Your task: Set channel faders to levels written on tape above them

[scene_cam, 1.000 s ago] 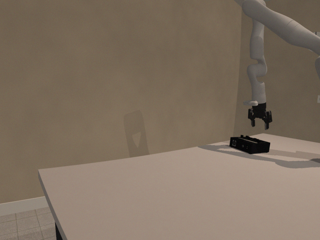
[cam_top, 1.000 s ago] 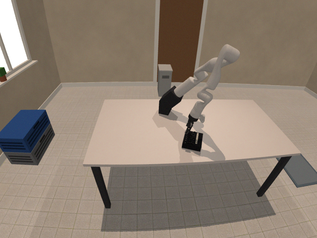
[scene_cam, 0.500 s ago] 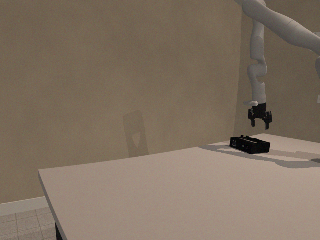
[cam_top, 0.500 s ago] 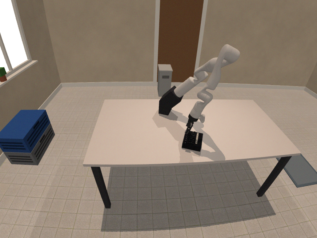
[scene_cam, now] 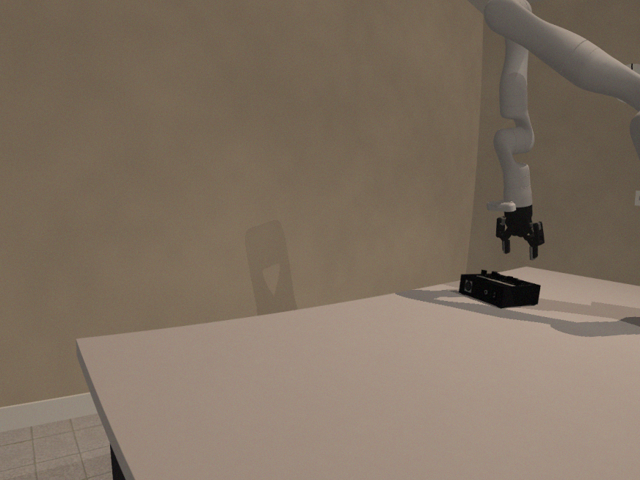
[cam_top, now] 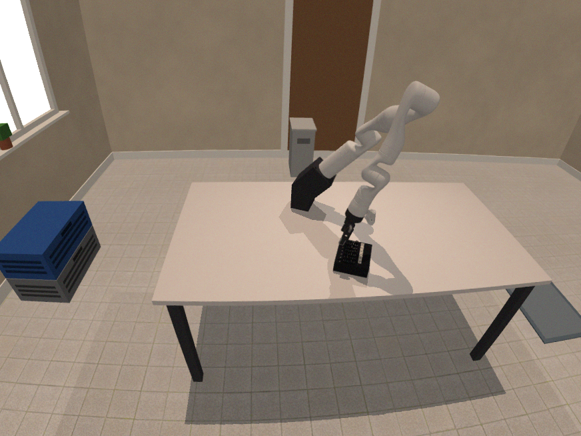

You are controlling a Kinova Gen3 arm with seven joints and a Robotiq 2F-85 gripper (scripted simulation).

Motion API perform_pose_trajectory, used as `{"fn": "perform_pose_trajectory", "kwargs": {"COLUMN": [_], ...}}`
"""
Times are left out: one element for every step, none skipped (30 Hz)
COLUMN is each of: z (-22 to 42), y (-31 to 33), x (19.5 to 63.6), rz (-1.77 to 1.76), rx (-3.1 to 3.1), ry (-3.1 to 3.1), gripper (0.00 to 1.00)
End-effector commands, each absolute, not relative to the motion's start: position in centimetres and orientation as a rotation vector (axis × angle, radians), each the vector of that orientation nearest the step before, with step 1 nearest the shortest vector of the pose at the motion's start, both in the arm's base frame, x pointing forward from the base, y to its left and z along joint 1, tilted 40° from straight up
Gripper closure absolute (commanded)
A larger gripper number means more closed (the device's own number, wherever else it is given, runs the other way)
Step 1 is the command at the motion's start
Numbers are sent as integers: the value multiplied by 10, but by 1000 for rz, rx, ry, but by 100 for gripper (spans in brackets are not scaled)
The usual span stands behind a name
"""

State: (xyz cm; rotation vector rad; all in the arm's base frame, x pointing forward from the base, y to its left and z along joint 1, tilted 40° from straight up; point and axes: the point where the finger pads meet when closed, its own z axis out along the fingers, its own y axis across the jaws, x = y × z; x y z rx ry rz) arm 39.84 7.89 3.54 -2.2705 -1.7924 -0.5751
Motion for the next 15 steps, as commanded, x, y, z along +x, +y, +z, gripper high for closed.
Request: {"fn": "perform_pose_trajectory", "kwargs": {"z": [36, 36, 36, 36, 36, 36, 36, 36, 36, 36, 37, 37, 38, 39, 39], "y": [78, 78, 78, 78, 78, 78, 78, 78, 78, 78, 78, 78, 78, 79, 79], "x": [399, 399, 399, 399, 399, 399, 399, 399, 399, 399, 399, 399, 399, 399, 399], "rz": [-576, -576, -576, -576, -576, -576, -576, -576, -576, -575, -575, -575, -574, -573, -573], "rx": [-2272, -2272, -2272, -2272, -2272, -2273, -2274, -2276, -2278, -2282, -2286, -2292, -2298, -2306, -2314], "ry": [-1792, -1792, -1791, -1791, -1791, -1790, -1787, -1783, -1777, -1769, -1759, -1747, -1731, -1714, -1693], "gripper": [0, 0, 0, 0, 0, 0, 0, 0, 0, 0, 0, 0, 0, 0, 0]}}
